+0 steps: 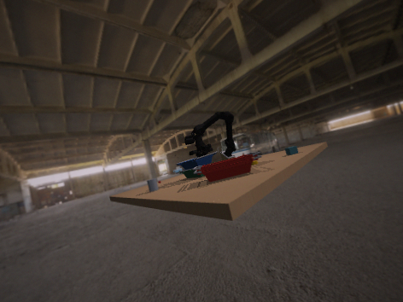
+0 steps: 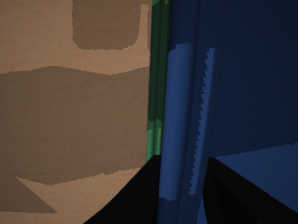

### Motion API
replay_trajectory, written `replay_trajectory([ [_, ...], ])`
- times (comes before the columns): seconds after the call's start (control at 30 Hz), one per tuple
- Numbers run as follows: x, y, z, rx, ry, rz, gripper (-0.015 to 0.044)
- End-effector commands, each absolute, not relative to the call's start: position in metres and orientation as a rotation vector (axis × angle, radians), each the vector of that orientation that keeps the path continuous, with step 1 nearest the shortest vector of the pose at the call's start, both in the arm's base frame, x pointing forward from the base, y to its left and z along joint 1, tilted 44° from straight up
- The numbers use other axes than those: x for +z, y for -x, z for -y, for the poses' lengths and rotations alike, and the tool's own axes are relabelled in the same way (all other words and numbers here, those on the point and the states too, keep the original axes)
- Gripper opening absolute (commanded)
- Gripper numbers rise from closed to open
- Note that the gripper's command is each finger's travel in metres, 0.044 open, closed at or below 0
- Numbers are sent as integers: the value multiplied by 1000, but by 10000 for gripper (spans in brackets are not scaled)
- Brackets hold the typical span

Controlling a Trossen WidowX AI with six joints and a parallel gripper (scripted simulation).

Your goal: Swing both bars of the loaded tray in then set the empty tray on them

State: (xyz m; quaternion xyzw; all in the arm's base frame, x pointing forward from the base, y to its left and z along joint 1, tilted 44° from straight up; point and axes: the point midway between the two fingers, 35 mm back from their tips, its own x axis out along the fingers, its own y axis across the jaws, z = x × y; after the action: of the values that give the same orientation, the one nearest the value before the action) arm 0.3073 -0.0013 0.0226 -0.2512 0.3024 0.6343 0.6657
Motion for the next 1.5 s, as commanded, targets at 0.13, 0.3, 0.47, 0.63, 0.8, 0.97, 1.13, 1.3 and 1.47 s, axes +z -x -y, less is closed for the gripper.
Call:
replay_trajectory([
  [0.13,21,-304,-7,1457,561,-689,0],
  [0.3,21,-304,-7,1457,561,-689,0],
  [0.47,21,-304,-7,1457,561,-689,0],
  [0.63,21,-304,-7,1457,561,-689,0],
  [0.8,21,-304,-7,1457,561,-689,0],
  [0.97,21,-304,-7,1457,561,-689,0],
  [1.13,21,-304,-7,1457,561,-689,0],
  [1.3,21,-304,-7,1457,561,-689,0],
  [1.47,21,-304,-7,1457,561,-689,0],
])
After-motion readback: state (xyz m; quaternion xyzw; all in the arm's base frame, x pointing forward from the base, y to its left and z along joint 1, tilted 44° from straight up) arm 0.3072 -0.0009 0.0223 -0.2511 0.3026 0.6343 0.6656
